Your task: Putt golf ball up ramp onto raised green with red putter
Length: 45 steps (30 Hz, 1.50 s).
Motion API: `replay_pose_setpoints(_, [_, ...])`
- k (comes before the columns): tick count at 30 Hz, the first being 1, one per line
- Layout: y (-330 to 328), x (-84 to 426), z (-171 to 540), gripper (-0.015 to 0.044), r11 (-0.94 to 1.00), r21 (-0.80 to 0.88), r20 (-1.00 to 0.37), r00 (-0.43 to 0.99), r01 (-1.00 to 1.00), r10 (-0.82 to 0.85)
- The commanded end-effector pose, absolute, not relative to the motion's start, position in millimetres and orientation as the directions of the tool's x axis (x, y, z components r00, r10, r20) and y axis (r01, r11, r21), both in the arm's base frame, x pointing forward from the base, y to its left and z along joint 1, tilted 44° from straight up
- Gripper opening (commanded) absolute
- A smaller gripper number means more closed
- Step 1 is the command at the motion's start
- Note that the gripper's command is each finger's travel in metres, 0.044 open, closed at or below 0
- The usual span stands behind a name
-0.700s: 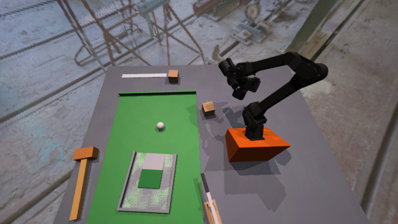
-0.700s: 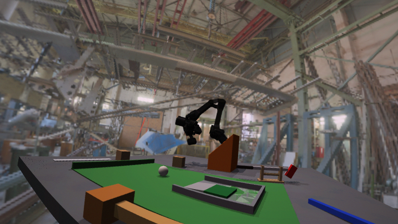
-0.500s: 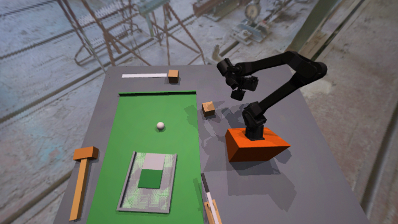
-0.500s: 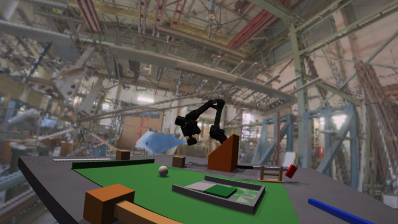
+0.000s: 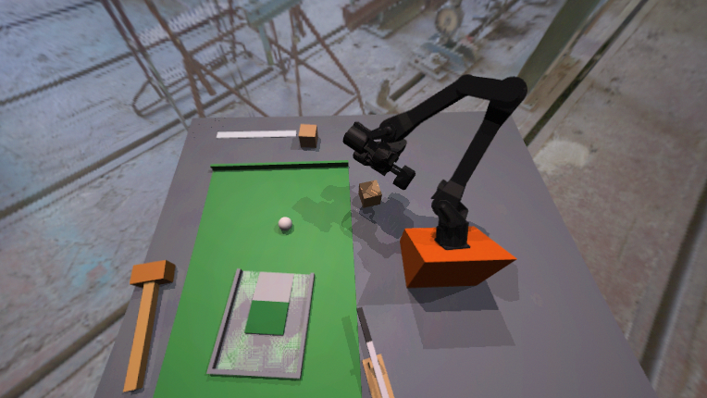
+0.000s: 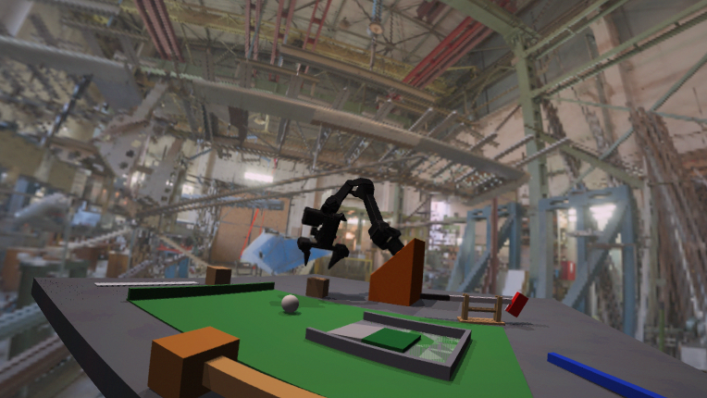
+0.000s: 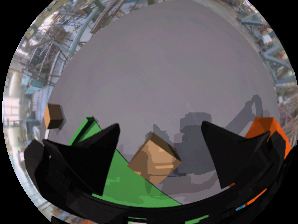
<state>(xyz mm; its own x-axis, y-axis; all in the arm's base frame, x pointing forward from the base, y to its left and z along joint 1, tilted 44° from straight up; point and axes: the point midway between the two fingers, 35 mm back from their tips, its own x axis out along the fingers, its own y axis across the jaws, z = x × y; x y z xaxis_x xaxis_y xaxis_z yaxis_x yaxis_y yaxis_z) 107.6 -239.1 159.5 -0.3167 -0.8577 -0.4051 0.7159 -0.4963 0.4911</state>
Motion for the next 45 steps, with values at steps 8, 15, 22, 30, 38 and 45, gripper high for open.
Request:
replay_pose_setpoints(8, [-181.3, 228.9, 73.7, 0.044, 0.293, -0.397, -0.647, -0.039, 0.87, -0.761])
replay_pose_setpoints(15, [-121.0, 267.2, 20.7, 0.044, 0.711, -0.615, -0.75, 0.024, 0.34, -0.661])
replay_pose_setpoints(22, [-50.1, 279.4, -32.5, 0.044, 0.769, -0.533, -0.828, 0.028, -0.354, -0.561])
replay_pose_setpoints(30, [30.3, 258.8, -97.8, 0.044, 0.29, -0.108, -0.876, -0.047, -0.951, -0.48])
replay_pose_setpoints(38, [58.3, 242.3, -127.6, 0.044, -0.063, 0.151, -0.878, -0.104, -0.987, -0.467])
replay_pose_setpoints(45, [55.6, 241.4, -131.8, 0.044, -0.063, 0.151, -0.878, -0.104, -0.987, -0.468])
